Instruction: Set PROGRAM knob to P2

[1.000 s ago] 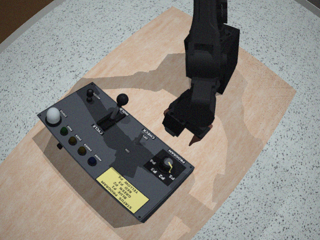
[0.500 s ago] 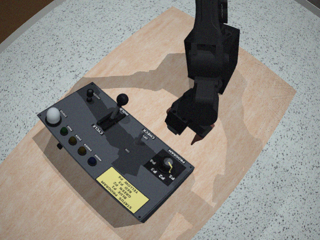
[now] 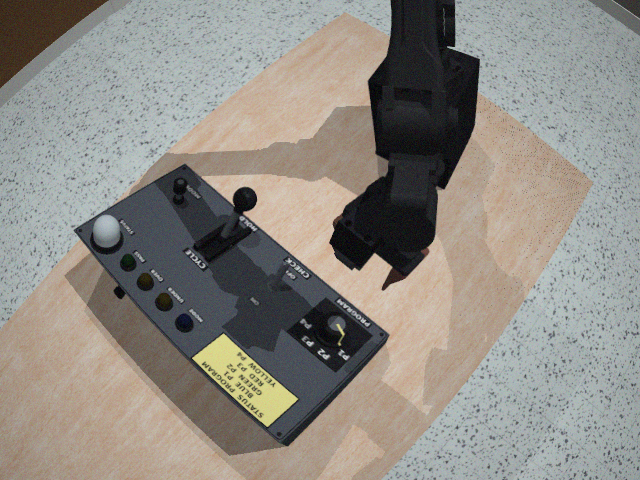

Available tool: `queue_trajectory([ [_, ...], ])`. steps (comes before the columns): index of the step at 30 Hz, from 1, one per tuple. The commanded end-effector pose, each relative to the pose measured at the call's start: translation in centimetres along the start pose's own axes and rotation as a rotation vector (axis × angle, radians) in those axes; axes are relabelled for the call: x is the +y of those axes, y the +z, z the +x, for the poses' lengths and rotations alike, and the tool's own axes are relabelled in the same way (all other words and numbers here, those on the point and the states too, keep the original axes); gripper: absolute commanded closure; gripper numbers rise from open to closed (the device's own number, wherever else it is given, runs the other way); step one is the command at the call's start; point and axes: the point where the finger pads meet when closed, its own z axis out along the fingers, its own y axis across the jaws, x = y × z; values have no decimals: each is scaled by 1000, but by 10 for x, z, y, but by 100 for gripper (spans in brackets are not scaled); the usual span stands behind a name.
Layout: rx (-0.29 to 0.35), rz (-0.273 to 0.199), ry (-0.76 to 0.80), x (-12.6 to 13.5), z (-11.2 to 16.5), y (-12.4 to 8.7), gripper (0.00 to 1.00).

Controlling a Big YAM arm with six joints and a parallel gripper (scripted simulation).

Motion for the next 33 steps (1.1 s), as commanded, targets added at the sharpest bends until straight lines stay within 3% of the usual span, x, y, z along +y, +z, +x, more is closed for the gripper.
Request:
queue_trajectory([
  [1,-33,-11,29,3,-16,-6,30],
  [17,-26,-7,13,1,-14,8,30],
  [29,-51,-19,23,7,-31,33,30],
  [33,-50,-18,22,7,-30,51,30],
])
